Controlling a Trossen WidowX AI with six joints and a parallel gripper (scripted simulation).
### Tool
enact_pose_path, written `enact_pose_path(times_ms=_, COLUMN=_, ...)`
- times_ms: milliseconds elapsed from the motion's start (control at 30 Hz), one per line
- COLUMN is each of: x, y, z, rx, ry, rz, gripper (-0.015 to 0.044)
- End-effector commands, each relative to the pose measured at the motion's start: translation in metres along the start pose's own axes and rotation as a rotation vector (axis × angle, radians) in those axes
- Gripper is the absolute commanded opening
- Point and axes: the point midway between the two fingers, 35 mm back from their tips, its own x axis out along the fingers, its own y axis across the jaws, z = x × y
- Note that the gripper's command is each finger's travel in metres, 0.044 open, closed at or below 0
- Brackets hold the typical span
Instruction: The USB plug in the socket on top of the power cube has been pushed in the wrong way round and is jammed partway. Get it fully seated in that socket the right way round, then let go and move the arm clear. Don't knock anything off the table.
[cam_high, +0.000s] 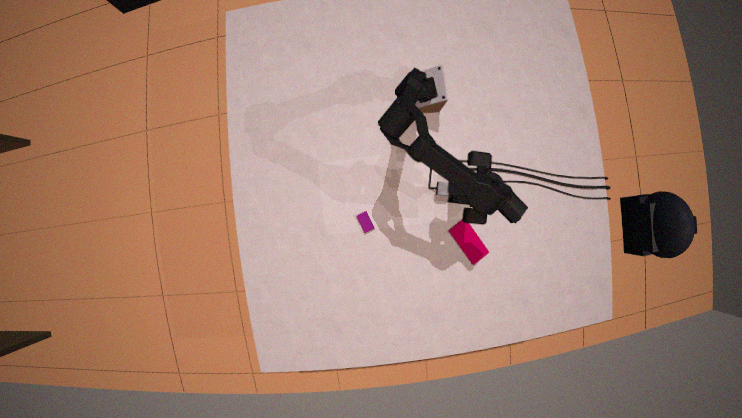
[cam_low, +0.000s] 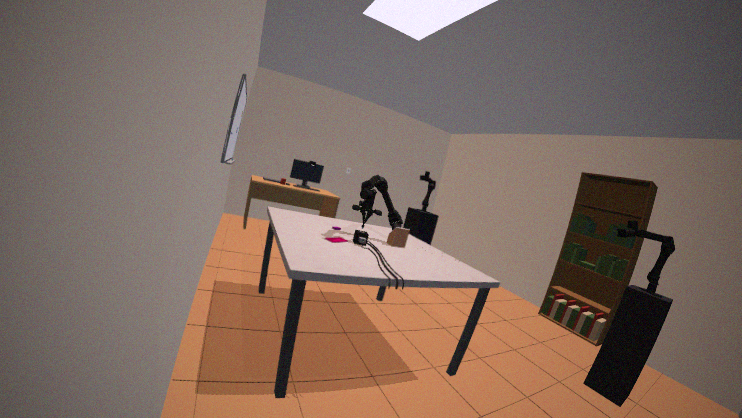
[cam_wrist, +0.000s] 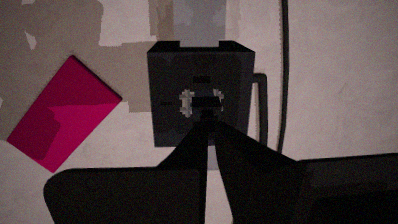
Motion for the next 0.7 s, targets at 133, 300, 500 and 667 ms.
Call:
enact_pose_path(times_ms=133, x=0.0008, y=-0.0002, z=-0.0011, rx=-0.004, ry=0.011, rz=-0.001, gripper=0.0000)
enact_pose_path(times_ms=300, x=0.0013, y=-0.0002, z=-0.0015, rx=-0.004, ry=0.015, rz=-0.001, gripper=0.0000)
enact_pose_path(times_ms=500, x=0.0020, y=-0.0002, z=-0.0019, rx=-0.003, ry=0.021, rz=-0.001, gripper=0.0000)
enact_pose_path(times_ms=667, x=0.0026, y=-0.0002, z=-0.0023, rx=-0.002, ry=0.025, rz=-0.001, gripper=0.0000)
